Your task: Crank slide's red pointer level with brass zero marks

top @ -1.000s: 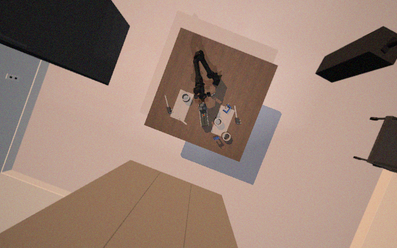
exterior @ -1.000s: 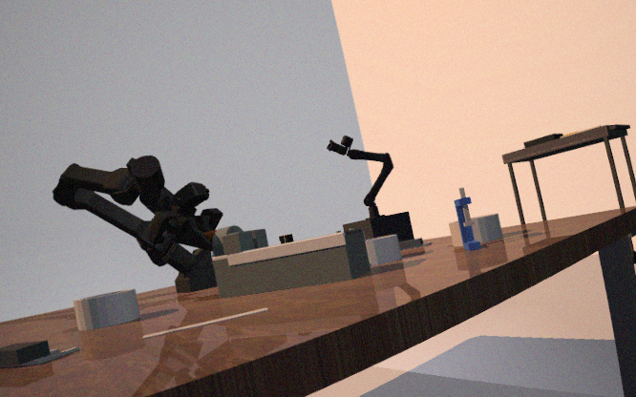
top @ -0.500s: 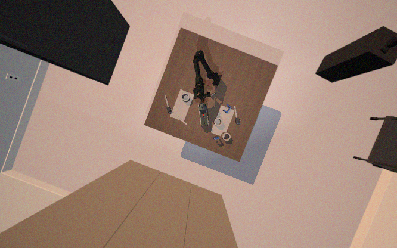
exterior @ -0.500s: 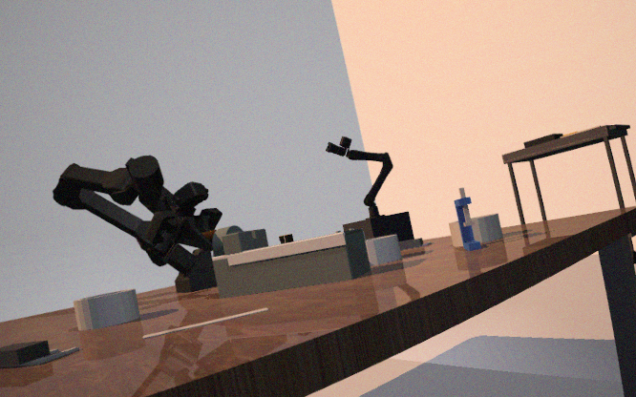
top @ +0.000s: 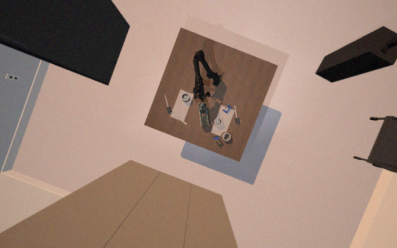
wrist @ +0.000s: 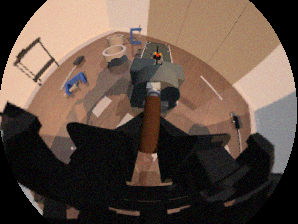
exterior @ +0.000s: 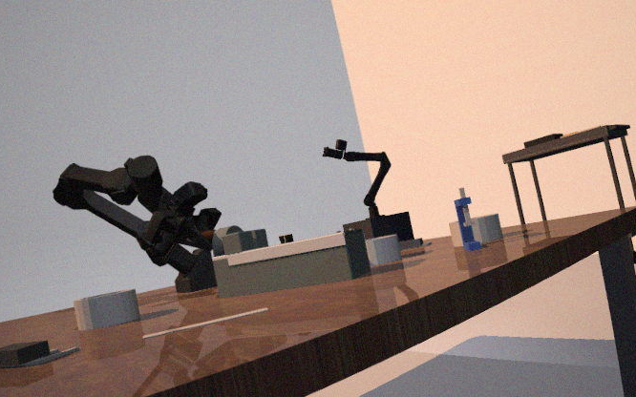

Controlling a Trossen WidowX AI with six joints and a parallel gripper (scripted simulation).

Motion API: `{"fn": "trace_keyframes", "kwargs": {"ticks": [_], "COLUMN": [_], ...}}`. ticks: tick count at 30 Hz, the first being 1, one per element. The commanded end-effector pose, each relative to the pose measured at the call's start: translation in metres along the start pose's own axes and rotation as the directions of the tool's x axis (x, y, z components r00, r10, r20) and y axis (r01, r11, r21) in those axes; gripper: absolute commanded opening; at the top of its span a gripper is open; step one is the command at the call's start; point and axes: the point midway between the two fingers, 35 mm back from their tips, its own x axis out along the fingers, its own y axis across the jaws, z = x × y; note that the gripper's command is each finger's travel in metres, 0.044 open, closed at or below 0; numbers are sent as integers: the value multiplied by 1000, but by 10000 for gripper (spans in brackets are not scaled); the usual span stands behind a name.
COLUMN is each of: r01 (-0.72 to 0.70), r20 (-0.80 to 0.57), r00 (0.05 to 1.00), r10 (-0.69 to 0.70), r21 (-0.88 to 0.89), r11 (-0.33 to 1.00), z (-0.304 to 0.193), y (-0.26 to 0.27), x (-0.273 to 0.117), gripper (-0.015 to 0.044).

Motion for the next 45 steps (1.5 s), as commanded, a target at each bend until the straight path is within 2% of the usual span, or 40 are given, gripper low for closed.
{"fn": "trace_keyframes", "kwargs": {"ticks": [1,45], "r01": [25,27], "r20": [2,2], "r00": [1000,1000], "r10": [-25,-27], "r21": [10,9], "r11": [1000,1000], "z": [1,-9], "y": [-9,-31], "x": [-2,8], "gripper": [0,0]}}
